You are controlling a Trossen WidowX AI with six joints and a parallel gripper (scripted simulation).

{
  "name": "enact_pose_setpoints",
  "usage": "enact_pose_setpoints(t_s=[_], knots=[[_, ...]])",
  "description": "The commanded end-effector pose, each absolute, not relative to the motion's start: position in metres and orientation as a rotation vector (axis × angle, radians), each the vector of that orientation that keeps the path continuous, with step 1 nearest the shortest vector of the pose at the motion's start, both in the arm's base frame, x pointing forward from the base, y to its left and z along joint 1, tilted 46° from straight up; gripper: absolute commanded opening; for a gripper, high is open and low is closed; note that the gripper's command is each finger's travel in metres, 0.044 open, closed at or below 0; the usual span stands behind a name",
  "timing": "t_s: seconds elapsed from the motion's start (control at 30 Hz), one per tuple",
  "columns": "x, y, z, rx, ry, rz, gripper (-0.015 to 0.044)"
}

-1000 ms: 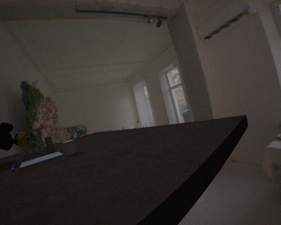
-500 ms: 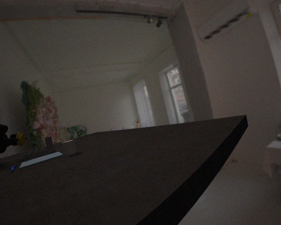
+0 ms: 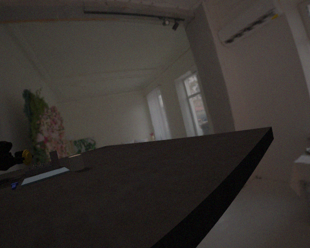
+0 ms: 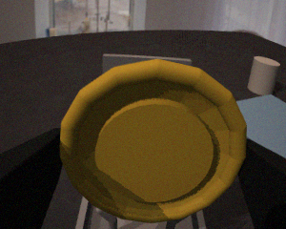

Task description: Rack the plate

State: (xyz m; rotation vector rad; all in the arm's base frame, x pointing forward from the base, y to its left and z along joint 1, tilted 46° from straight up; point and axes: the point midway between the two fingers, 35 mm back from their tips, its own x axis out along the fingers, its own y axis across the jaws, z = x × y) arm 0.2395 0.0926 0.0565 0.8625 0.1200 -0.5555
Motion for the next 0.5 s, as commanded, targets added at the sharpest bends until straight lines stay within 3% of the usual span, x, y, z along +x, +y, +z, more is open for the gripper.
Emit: enact_pose_setpoints(t_s=[0.0, 0.47], knots=[[0.246, 0.094, 0.050, 0.857, 0.121, -0.558, 0.0000], [0.260, 0.089, 0.046, 0.864, 0.117, -0.555, 0.0000]])
